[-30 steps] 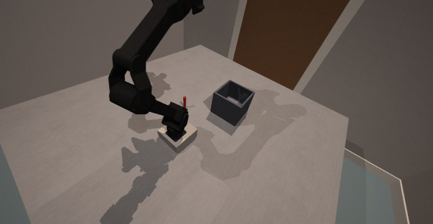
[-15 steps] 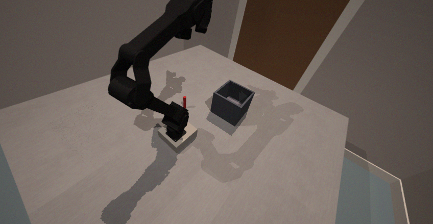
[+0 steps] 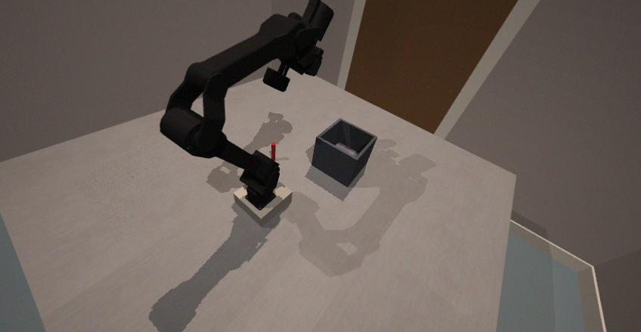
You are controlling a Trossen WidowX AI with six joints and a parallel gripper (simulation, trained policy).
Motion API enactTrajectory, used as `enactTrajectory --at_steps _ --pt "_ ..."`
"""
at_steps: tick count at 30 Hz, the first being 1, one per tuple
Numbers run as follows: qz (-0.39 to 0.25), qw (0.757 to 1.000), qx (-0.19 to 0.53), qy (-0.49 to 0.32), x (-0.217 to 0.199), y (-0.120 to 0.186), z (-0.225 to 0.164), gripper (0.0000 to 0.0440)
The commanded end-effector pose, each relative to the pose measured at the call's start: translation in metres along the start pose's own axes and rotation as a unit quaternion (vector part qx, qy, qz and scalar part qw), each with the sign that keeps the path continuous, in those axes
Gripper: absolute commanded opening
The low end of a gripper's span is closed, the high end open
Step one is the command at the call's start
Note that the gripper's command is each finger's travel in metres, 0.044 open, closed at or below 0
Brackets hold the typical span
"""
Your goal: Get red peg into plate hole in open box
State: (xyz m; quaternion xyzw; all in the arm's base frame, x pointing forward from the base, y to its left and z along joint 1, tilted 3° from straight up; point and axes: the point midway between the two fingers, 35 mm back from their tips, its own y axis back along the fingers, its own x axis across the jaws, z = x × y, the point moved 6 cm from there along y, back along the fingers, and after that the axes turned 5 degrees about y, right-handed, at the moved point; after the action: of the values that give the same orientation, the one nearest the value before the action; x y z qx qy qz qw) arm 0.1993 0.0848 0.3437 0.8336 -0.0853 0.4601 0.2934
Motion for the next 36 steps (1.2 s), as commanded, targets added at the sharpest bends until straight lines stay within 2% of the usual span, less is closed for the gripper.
enactTrajectory --at_steps 1,10,20,28,36 --pt "-0.03 0.999 -0.012 -0.037 -0.015 -0.005 0.008 0.044" --pt "-0.133 0.98 -0.028 -0.144 -0.05 -0.024 0.013 0.044" --pt "-0.256 0.935 -0.085 -0.232 -0.086 -0.044 0.011 0.044" --pt "-0.335 0.894 -0.141 -0.261 -0.112 -0.056 0.011 0.044" --pt "-0.396 0.862 -0.189 -0.254 -0.134 -0.068 0.015 0.044"
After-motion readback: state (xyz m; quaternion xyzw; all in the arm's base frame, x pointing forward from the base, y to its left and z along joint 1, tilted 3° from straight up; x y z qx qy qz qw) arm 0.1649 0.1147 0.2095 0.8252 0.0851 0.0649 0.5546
